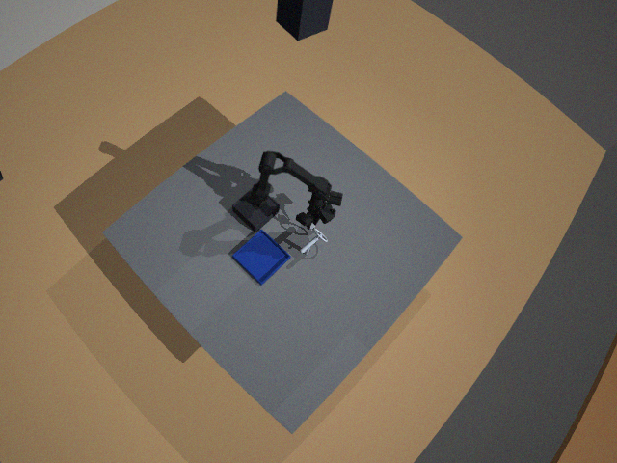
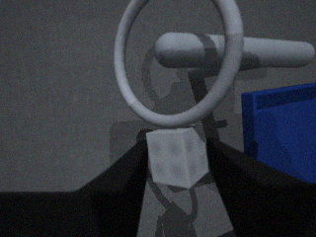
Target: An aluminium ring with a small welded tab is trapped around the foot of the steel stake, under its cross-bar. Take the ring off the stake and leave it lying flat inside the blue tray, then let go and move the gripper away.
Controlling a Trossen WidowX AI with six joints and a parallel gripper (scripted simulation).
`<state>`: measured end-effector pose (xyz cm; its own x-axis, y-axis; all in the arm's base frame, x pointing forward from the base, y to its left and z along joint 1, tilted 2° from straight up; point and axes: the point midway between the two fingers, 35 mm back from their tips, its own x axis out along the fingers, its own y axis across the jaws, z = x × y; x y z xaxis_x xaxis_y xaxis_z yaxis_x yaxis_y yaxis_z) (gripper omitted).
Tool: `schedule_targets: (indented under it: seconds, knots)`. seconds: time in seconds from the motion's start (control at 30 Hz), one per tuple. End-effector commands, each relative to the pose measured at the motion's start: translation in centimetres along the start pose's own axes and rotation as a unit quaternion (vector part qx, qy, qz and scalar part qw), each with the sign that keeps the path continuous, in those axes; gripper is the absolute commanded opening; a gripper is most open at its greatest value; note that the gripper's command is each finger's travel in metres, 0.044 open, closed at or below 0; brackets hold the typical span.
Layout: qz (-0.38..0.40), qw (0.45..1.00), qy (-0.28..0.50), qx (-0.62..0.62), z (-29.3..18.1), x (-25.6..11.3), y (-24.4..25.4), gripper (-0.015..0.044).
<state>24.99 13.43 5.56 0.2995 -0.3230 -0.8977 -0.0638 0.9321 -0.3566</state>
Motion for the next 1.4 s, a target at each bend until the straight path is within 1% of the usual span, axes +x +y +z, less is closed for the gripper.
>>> schedule_targets:
  seconds: [0.0, 1.37]
  knots:
    - [-0.001, 1.0, -0.003, 0.003, 0.2, -0.2, 0.3, 0.0]
    - [0.0, 1.0, -0.003, 0.003, 0.3, -1.0, 2.3, 0.0]
